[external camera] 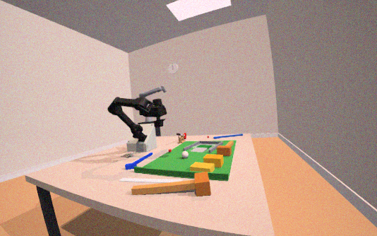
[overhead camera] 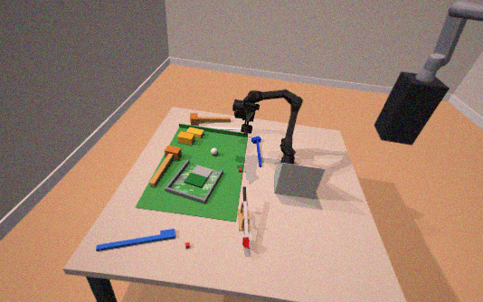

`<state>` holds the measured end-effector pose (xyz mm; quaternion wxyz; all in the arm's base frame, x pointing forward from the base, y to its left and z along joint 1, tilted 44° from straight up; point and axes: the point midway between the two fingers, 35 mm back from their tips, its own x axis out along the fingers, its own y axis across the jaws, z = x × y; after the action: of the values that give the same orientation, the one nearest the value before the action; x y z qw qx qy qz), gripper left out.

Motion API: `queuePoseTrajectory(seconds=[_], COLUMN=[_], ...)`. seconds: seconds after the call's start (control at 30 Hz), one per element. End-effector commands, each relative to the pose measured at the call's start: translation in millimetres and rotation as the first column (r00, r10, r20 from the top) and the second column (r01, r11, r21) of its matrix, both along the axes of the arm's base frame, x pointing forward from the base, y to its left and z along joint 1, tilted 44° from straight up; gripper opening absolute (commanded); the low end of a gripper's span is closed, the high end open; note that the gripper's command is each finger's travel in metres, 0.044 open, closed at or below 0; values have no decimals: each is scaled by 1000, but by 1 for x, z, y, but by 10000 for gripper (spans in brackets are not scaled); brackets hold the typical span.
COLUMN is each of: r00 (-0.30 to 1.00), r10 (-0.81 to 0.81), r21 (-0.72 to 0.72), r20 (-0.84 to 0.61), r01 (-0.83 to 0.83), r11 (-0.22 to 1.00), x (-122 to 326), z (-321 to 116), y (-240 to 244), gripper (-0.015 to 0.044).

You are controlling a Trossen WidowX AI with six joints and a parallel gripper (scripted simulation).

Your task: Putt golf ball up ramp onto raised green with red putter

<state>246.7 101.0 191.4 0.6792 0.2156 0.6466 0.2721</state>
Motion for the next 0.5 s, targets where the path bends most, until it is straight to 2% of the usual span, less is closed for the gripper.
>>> queuePoseTrajectory(seconds=[0.0, 0.13, 0.27, 0.37, 0.47], r00=[1000, 992, 931, 833, 688], r10=[5, 119, 345, 522, 680], r21=[-4, -87, -238, -350, -446], r20=[-1, -37, -122, -181, -253], r01=[-5, -121, -365, -551, -707], r11=[1000, 989, 900, 757, 549], x=[0, 6, 10, 10, 8], z=[-1, -27, -79, -119, -159], y=[0, 13, 40, 58, 76], gripper=[426, 440, 440, 440, 440])
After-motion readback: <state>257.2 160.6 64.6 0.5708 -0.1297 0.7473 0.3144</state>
